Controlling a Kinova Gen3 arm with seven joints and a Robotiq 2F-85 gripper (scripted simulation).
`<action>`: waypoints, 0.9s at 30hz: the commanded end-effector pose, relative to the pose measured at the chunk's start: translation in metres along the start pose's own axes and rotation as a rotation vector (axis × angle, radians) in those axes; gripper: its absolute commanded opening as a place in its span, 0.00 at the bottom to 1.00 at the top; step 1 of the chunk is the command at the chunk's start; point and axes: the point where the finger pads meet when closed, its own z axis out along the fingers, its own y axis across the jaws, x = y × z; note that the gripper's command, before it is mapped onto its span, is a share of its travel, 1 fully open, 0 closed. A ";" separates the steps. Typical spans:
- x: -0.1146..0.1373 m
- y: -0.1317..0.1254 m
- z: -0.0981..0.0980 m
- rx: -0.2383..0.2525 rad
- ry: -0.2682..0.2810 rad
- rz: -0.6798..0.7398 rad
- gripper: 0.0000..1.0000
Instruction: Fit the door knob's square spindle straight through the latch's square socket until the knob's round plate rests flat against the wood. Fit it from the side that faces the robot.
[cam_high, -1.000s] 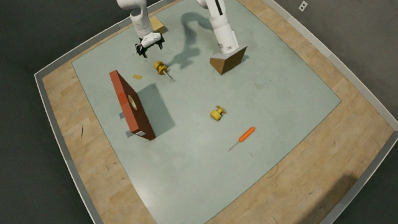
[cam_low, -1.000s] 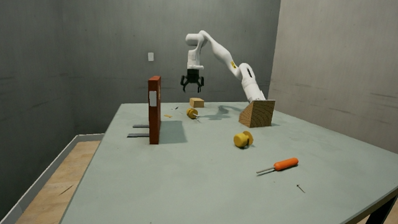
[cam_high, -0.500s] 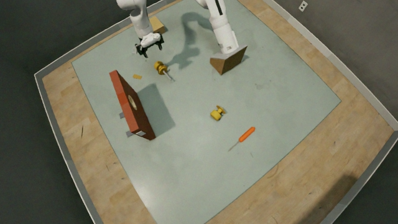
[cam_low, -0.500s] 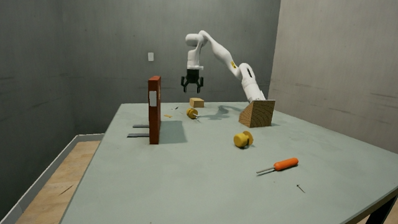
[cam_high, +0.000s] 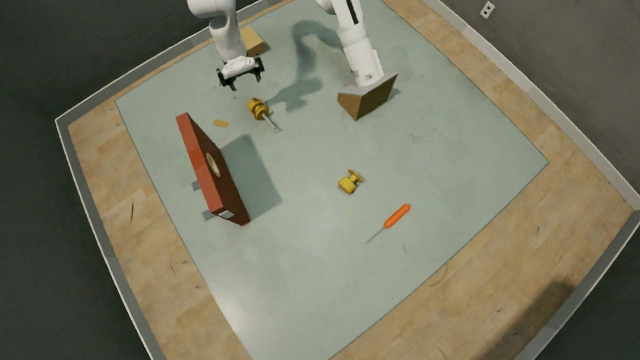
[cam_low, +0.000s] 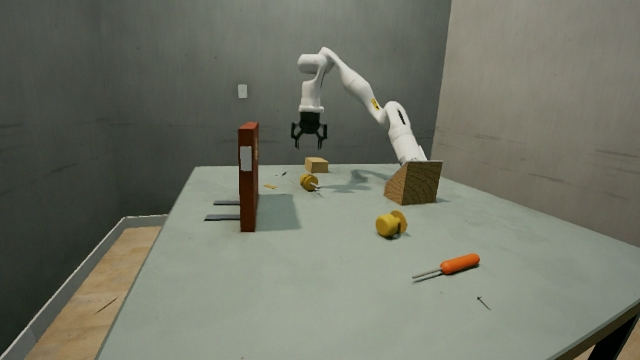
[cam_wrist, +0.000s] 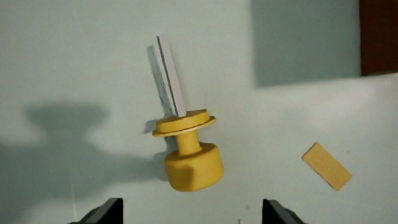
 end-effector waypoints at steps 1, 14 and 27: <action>0.002 0.001 -0.001 -0.003 -0.017 0.056 0.90; 0.002 0.002 0.000 -0.008 -0.047 0.228 0.90; 0.000 0.003 0.005 -0.009 -0.063 0.313 0.90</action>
